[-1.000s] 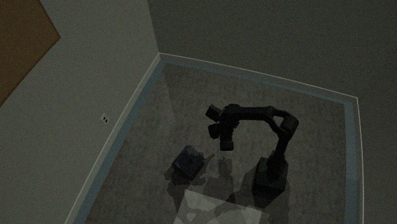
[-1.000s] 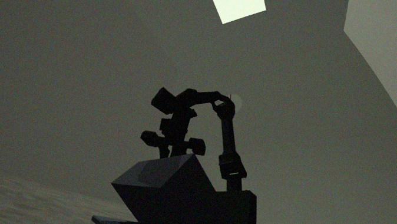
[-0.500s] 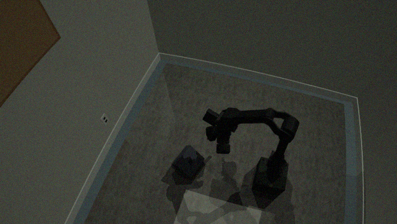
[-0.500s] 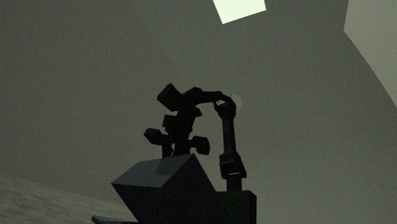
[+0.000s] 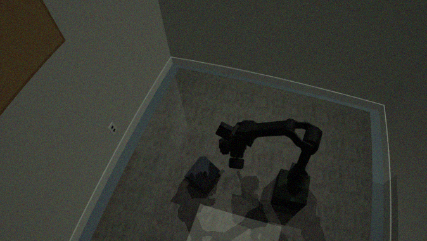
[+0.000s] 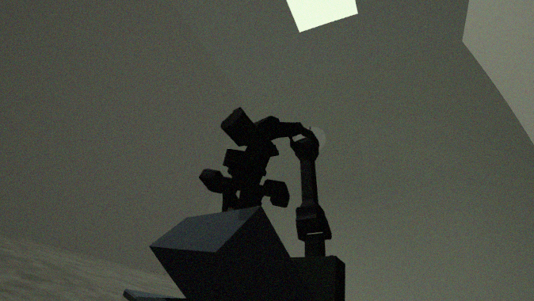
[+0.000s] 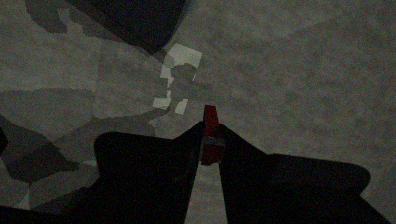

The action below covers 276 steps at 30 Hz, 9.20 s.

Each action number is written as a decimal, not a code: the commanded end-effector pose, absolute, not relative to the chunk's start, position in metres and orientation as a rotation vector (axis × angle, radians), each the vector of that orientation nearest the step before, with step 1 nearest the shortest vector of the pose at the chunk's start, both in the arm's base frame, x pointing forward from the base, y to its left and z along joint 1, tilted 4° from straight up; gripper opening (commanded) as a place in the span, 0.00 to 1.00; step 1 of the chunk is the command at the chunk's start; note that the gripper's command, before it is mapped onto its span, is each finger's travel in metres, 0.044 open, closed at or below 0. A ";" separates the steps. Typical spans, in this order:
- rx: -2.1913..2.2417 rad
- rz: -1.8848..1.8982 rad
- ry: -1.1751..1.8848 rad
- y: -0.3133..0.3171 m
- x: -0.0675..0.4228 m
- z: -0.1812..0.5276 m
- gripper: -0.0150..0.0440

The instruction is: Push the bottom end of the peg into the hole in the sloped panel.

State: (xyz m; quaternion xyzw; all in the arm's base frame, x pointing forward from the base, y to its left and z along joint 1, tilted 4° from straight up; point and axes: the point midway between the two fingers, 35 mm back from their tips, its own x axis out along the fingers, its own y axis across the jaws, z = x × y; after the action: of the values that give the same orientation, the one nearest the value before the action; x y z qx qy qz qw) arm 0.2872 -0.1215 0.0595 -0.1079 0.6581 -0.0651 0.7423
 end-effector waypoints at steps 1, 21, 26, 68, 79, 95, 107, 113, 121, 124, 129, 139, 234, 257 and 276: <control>-0.231 -0.168 1.421 -0.117 0.289 0.061 0.25; -0.196 -0.250 1.340 -0.095 0.303 0.063 0.25; -0.185 -0.268 1.318 -0.089 0.306 0.064 0.25; -0.057 -0.386 1.114 -0.037 0.326 0.071 0.25; -0.013 -0.405 1.058 -0.022 0.329 0.074 0.25; 0.059 -0.425 0.976 -0.001 0.332 0.078 0.25; 0.094 -0.430 0.940 0.008 0.337 0.076 0.25; 0.104 -0.431 0.930 0.008 0.343 0.070 0.25; 0.118 -0.433 0.916 0.007 0.350 0.061 0.25; 0.123 -0.434 0.911 0.007 0.353 0.058 0.25; 0.132 -0.434 0.902 0.007 0.357 0.053 0.25; 0.139 -0.435 0.888 0.006 0.361 0.046 0.25; 0.143 -0.441 0.875 -0.003 0.379 0.023 0.25; 0.143 -0.441 0.874 -0.006 0.385 0.018 0.25; 0.143 -0.441 0.874 -0.009 0.391 0.012 0.25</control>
State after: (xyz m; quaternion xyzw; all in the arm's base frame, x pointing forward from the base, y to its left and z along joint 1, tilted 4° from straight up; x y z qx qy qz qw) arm 0.3880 -0.0088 0.0140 0.0692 0.4200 -0.2125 0.8796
